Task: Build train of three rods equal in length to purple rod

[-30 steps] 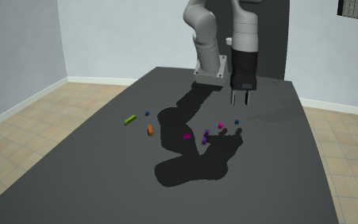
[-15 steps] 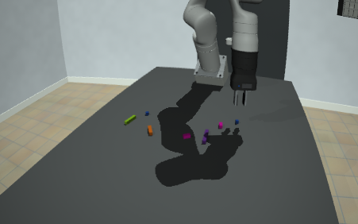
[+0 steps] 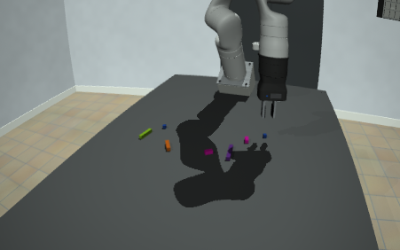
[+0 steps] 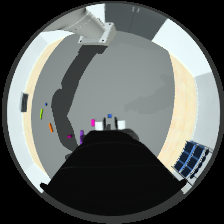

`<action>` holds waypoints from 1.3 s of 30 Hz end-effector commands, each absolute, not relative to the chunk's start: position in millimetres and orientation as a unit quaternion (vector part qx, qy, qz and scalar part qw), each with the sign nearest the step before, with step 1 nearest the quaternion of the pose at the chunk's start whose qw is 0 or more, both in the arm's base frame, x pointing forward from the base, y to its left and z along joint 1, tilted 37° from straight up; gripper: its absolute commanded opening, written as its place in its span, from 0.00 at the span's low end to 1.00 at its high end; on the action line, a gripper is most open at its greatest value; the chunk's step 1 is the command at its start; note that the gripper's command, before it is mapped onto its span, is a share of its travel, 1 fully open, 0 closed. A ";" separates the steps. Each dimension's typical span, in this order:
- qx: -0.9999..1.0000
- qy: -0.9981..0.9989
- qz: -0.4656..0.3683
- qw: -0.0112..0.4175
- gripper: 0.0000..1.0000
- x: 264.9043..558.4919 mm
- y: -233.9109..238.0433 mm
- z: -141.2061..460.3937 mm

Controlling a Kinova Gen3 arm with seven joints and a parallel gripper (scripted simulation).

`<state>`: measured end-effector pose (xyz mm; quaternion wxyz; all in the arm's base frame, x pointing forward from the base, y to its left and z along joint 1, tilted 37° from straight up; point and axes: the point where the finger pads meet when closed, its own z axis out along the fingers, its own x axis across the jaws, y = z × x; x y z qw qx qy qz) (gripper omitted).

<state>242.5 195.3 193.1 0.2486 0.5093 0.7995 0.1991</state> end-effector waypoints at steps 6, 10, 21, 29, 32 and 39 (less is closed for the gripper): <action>0.509 0.799 0.199 0.249 0.54 242.9 195.5 192.8; 0.509 0.799 0.199 0.249 0.54 244.0 195.6 191.3; 0.509 0.799 0.198 0.249 0.54 249.9 196.1 183.6; 0.509 0.799 0.198 0.249 0.54 257.9 196.7 173.1; 0.509 0.799 0.198 0.249 0.54 261.0 196.9 169.0; 0.509 0.799 0.198 0.249 0.54 265.8 197.2 162.8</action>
